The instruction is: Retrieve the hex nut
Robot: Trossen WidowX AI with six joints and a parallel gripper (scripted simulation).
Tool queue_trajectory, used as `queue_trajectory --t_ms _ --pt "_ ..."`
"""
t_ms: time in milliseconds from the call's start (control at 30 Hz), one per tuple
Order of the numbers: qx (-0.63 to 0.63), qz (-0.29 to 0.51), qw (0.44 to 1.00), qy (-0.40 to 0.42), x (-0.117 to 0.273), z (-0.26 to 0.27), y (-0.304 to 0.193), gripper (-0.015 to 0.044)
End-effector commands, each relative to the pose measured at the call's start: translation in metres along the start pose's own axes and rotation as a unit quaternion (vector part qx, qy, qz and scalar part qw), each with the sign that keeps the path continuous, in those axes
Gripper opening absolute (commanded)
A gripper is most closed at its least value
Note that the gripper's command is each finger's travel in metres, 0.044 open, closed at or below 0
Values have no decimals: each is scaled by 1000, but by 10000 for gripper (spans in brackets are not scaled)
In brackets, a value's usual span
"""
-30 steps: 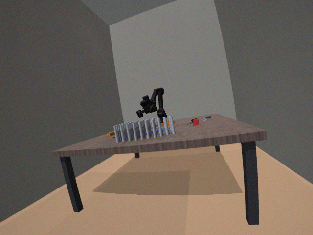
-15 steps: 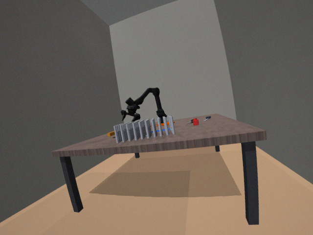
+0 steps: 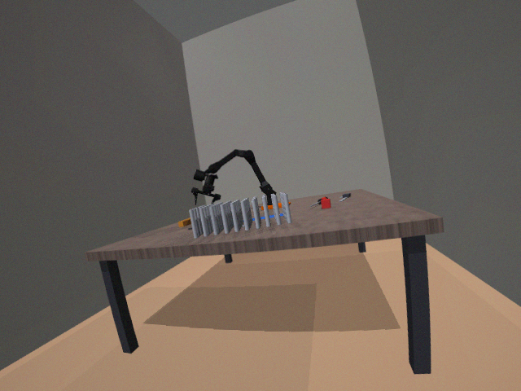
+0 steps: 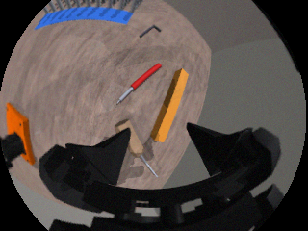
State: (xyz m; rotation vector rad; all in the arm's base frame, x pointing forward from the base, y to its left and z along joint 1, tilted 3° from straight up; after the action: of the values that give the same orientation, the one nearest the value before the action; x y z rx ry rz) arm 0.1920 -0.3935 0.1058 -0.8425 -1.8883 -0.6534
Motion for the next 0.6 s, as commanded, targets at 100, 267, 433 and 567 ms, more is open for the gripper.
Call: queue_trajectory --t_ms 100,267,433,567 --pt "118 16 988 101 23 30 -101 440" --pt "126 14 986 108 25 34 -107 440" --pt "126 14 986 108 24 33 -107 440" --pt "126 14 986 108 21 25 -105 440"
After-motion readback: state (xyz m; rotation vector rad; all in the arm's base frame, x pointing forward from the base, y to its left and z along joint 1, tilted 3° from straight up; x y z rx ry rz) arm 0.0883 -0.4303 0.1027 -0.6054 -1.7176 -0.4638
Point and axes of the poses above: the point midway between the two fingers, 35 mm back from their tips, its own x axis back along the fingers, its own z axis across the jaws, y = z × x, the point moved 2 cm from there along x, back along the fingers, and after that the axes turned 9 degrees about x, right-handed, at the moved point
